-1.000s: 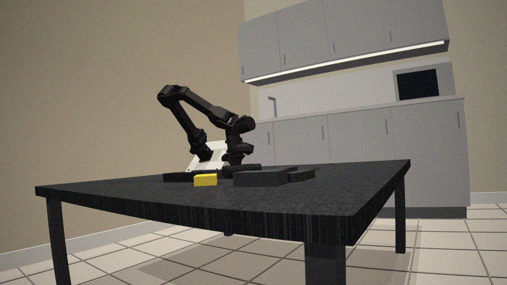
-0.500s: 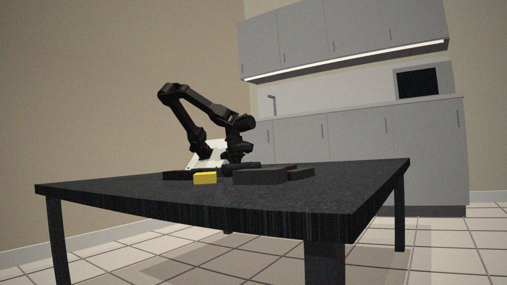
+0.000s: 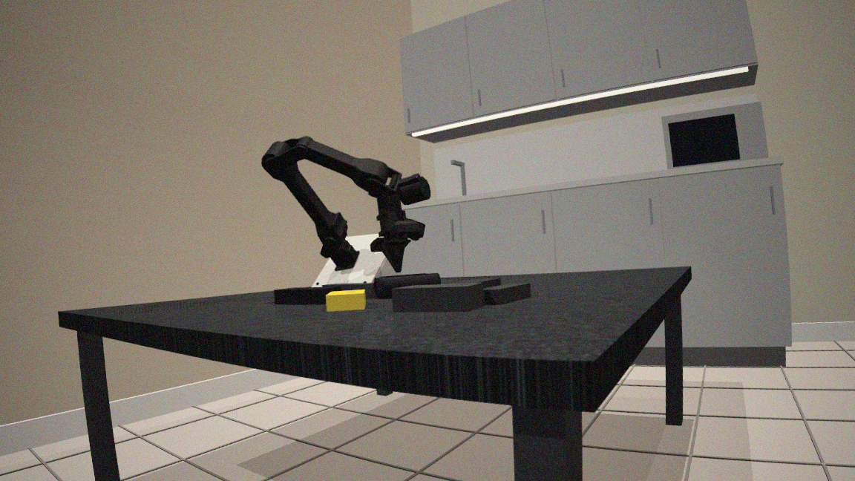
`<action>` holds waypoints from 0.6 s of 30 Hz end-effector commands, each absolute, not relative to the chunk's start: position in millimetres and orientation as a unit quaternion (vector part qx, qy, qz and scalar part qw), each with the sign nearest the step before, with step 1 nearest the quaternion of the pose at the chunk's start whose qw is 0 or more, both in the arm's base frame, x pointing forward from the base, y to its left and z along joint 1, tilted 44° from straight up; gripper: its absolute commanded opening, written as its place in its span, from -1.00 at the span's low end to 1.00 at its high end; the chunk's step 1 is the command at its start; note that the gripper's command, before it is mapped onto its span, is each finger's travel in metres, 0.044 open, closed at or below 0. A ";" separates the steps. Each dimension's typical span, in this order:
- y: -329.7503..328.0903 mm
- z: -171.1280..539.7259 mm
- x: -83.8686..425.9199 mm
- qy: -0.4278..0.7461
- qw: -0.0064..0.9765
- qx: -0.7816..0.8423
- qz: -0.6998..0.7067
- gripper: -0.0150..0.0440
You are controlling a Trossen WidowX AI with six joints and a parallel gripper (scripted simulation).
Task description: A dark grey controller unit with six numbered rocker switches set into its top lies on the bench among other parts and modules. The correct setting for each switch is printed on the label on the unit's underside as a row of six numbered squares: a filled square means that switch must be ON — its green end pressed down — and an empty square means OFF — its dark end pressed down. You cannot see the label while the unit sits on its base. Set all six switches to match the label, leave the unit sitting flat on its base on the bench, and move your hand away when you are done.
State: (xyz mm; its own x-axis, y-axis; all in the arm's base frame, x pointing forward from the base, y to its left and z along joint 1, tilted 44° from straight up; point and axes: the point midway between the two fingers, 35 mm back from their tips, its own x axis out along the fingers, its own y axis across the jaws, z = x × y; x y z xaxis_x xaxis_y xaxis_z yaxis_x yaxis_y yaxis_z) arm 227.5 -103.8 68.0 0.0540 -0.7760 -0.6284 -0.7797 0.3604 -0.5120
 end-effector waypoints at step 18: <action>-131.9 141.9 239.4 0.738 0.456 -0.495 0.042 0.67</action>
State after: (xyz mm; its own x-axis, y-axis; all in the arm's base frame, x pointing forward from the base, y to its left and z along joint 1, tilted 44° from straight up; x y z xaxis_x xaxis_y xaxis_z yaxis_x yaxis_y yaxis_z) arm 239.5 -123.8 121.0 -0.0629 -0.7193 -0.6918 -0.7747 0.4722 -0.4205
